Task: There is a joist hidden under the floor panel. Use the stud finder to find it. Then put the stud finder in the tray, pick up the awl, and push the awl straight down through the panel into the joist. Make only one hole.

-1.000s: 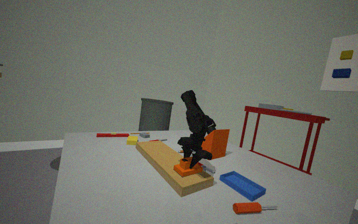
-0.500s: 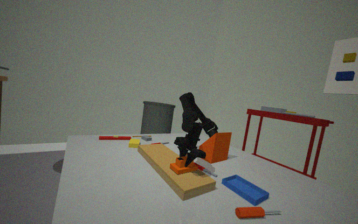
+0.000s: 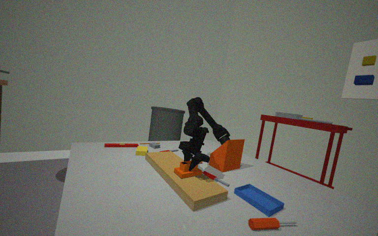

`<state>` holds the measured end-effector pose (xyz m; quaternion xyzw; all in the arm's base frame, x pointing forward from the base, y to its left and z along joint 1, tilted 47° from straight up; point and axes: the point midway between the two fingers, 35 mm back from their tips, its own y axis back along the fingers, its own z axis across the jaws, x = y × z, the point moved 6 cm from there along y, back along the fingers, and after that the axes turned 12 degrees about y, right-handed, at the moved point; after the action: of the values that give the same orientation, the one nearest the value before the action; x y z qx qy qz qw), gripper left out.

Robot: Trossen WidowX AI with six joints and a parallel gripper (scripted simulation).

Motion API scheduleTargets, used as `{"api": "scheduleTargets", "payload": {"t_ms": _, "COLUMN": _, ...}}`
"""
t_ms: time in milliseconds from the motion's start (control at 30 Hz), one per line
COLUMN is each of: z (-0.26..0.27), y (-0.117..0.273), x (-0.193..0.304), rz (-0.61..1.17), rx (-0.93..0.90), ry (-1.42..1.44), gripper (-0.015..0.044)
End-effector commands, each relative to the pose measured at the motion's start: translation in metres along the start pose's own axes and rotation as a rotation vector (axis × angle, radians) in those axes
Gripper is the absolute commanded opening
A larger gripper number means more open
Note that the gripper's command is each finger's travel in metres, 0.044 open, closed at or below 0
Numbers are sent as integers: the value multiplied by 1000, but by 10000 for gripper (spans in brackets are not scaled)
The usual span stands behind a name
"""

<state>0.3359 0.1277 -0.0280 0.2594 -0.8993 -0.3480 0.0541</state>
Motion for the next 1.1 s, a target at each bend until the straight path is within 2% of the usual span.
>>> {"api": "scheduleTargets", "payload": {"t_ms": 0, "z": -15, "y": -1, "x": 3, "rz": 2, "rx": 7, "ry": -6, "gripper": 0}}
{"api": "scheduleTargets", "payload": {"t_ms": 1067, "z": -118, "y": 0, "x": 26, "rz": 4, "rx": 10, "ry": -4, "gripper": 0}}
